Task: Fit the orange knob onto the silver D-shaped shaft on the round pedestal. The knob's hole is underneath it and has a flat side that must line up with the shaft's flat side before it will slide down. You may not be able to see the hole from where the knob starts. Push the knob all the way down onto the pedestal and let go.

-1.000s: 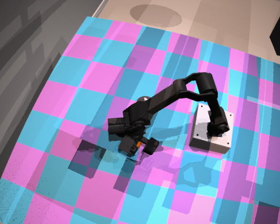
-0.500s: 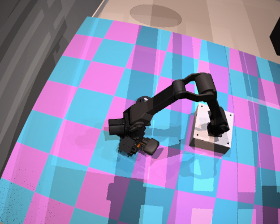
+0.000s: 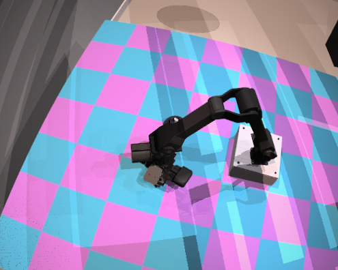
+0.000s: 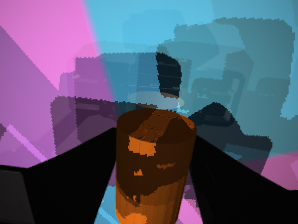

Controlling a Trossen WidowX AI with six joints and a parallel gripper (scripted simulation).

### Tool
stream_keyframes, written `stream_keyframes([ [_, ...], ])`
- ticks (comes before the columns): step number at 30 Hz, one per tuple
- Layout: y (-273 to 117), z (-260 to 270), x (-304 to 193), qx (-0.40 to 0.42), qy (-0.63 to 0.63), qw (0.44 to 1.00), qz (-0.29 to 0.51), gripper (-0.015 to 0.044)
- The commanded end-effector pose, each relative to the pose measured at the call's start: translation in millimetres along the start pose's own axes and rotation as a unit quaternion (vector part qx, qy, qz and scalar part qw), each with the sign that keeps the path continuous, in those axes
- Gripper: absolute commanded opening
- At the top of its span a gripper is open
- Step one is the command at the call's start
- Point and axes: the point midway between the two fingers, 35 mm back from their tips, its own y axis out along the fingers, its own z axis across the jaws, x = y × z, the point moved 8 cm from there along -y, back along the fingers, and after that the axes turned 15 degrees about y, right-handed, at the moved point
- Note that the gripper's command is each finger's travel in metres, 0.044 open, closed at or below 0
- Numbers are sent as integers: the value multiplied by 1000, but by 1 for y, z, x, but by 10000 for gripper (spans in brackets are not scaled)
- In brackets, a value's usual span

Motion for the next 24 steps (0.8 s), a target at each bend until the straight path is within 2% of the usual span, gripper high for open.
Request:
stream_keyframes([
  [1, -1, -1, -2, 1, -1, 1000, -7, 179],
  [24, -7, -14, -49, 50, 0, 982, -183, 179],
])
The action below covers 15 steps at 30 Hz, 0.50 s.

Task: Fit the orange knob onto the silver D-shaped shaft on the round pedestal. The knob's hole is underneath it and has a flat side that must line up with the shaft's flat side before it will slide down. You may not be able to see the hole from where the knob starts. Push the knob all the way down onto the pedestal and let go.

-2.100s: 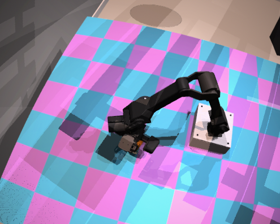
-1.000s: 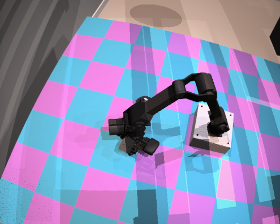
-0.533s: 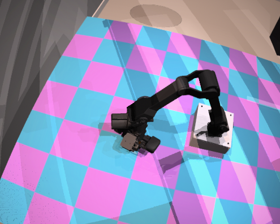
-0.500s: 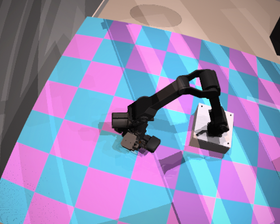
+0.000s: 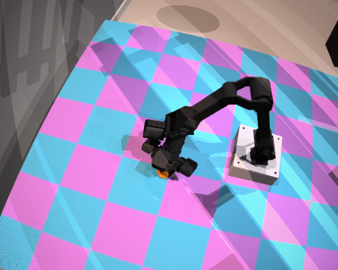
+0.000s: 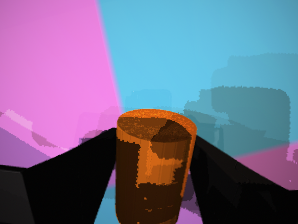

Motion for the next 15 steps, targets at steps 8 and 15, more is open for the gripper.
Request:
stream_keyframes([
  [8, -6, -5, -21, 20, -2, 997, -77, 179],
  [15, -8, -9, -35, 34, -2, 991, -129, 179],
])
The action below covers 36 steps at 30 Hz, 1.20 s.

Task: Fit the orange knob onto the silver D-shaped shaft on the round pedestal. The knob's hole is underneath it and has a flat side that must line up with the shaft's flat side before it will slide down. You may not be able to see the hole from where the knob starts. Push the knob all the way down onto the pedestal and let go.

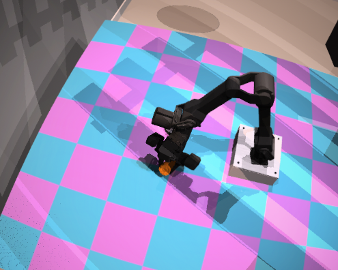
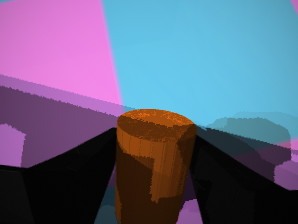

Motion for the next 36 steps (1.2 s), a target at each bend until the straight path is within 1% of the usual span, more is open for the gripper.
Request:
stream_keyframes([
  [1, -3, -1, -8, 7, -2, 1000, -26, 179],
  [17, -9, -11, -44, 43, -2, 986, -158, 179],
  [32, -5, -20, -78, 76, -2, 957, -281, 179],
  [36, -8, -19, -75, 71, -2, 962, -263, 179],
])
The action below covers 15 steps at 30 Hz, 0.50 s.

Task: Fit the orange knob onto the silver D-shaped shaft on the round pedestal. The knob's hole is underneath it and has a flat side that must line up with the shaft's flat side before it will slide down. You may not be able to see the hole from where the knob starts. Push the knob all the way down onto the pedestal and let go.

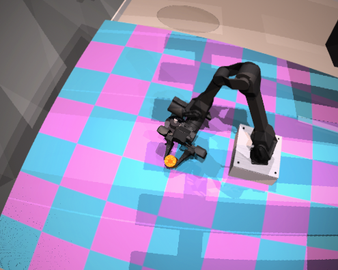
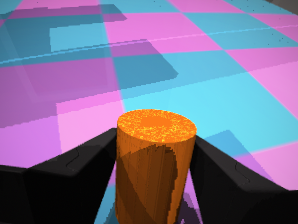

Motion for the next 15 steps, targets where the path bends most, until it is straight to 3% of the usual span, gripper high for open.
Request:
stream_keyframes([
  [1, -2, 0, 1, -2, -3, 1000, 6, 179],
  [6, -5, -1, 0, -3, -3, 1000, 7, 179],
  [9, -3, 1, 0, 1, 1, 1000, 5, 258],
  [15, -3, 1, 0, 1, 1, 1000, 5, 260],
])
